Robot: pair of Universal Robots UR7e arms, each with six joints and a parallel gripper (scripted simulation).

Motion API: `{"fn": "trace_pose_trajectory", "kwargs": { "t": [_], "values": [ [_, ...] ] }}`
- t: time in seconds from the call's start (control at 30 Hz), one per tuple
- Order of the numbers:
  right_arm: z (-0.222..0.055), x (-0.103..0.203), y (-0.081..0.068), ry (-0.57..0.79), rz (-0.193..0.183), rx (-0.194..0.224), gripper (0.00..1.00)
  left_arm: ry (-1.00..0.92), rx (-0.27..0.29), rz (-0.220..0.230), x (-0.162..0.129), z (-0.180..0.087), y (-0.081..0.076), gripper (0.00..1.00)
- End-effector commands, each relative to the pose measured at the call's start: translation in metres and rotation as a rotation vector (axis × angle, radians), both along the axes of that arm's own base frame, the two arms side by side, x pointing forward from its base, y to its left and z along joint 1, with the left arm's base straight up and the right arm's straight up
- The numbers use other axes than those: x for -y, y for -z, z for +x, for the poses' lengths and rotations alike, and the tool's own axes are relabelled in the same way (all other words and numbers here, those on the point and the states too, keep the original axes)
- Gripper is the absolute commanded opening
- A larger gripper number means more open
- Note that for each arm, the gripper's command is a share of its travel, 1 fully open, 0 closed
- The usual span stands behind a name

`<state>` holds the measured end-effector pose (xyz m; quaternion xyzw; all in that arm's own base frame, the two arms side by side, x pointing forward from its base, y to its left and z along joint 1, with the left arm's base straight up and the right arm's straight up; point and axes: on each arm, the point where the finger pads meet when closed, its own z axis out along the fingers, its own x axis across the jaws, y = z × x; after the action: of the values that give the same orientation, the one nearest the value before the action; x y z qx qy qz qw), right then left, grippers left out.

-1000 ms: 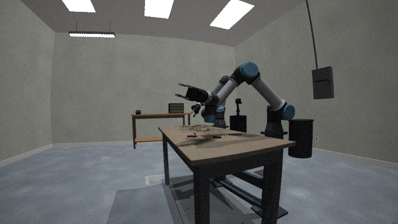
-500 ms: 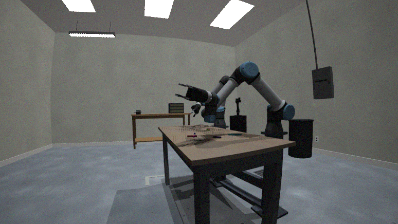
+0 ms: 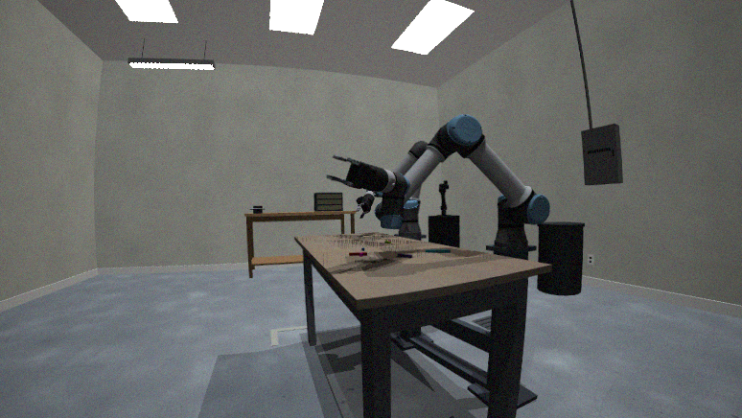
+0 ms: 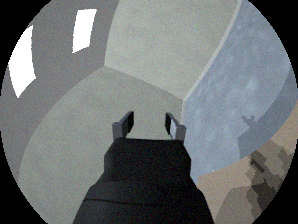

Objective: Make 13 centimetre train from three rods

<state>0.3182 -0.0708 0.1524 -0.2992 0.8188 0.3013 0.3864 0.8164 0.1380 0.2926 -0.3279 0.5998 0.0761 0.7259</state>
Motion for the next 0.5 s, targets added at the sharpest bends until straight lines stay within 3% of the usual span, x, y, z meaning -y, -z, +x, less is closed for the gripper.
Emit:
{"fn": "trace_pose_trajectory", "kwargs": {
  "t": [0.0, 0.47],
  "values": [
    [0.0, 0.002, 0.0, 0.008, 0.001, -0.008, 1.0, 0.0, 0.002, 0.0, 0.0, 0.0, -0.001, 1.0],
    [-0.001, 0.013, 0.004, 0.069, 0.015, -0.077, 1.0, 0.0, 0.002, 0.0, 0.0, 0.0, -0.001, 1.0]
  ]
}}
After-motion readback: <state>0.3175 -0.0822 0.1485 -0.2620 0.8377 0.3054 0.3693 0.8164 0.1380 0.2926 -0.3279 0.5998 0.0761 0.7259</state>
